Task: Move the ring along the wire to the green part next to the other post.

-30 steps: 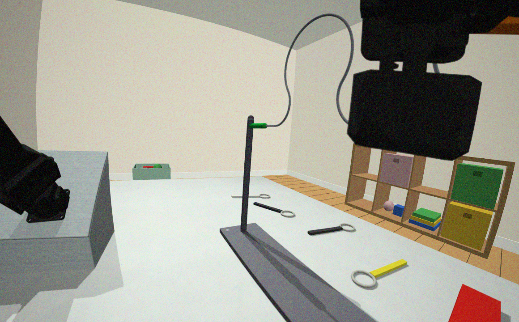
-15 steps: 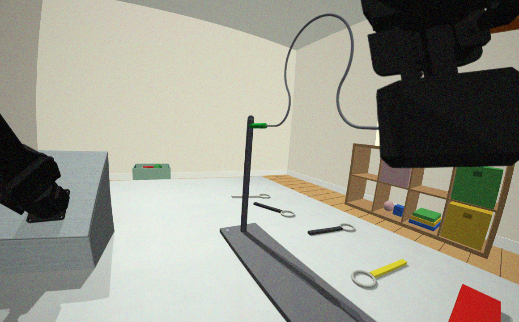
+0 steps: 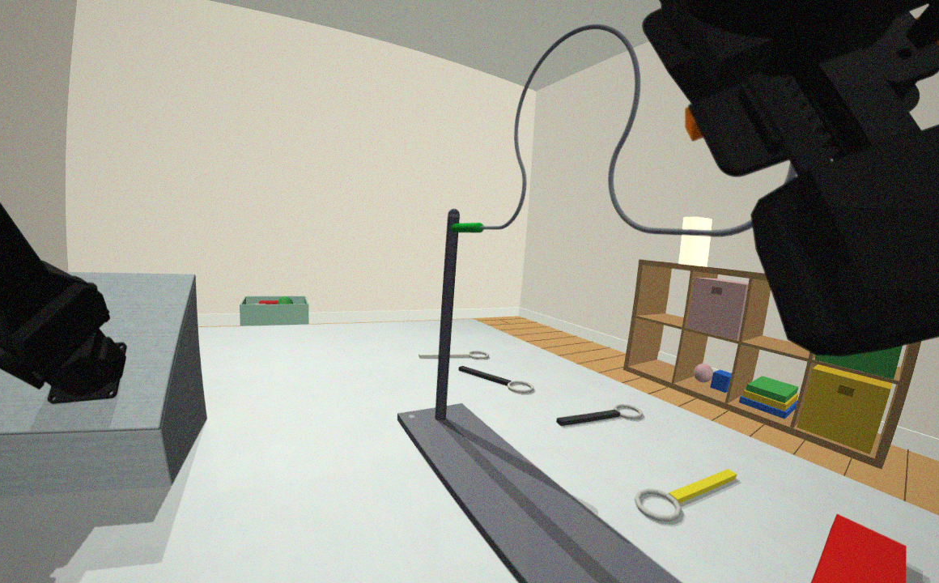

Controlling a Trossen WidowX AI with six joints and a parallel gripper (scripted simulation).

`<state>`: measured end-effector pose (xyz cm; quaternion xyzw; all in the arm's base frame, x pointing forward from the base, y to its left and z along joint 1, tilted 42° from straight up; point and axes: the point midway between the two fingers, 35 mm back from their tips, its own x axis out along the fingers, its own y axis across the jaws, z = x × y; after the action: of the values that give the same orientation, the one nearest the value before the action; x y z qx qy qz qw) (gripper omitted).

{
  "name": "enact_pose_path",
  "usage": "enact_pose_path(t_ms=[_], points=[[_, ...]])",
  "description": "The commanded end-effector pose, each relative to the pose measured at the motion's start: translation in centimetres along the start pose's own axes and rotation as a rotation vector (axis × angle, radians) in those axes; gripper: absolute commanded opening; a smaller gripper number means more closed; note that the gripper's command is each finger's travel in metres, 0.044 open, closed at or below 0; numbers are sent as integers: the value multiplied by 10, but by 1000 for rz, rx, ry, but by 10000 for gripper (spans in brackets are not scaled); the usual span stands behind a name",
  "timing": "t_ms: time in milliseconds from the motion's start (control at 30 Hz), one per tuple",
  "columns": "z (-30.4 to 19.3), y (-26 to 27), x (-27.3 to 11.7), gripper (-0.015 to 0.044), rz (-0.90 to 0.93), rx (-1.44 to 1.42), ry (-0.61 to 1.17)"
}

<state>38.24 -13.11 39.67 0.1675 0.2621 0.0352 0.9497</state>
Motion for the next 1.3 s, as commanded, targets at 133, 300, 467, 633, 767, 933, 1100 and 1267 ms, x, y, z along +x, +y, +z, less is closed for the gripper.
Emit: enact_pose_path(t_ms=[133, 300, 467, 633, 767, 933, 1100, 1267], points=[[0, -9, 0, -150, -82, -138, 4], [1, -15, -1, -150, -132, -225, 5], [3, -20, -2, -150, -183, -312, 5], [5, -26, -3, -150, -233, -400, 5], [6, -30, -4, -150, -273, -470, 6], [9, -34, -6, -150, -324, -558, 6], [12, -39, -7, -150, -374, -645, 6], [16, -43, -9, -150, -424, -733, 5]])
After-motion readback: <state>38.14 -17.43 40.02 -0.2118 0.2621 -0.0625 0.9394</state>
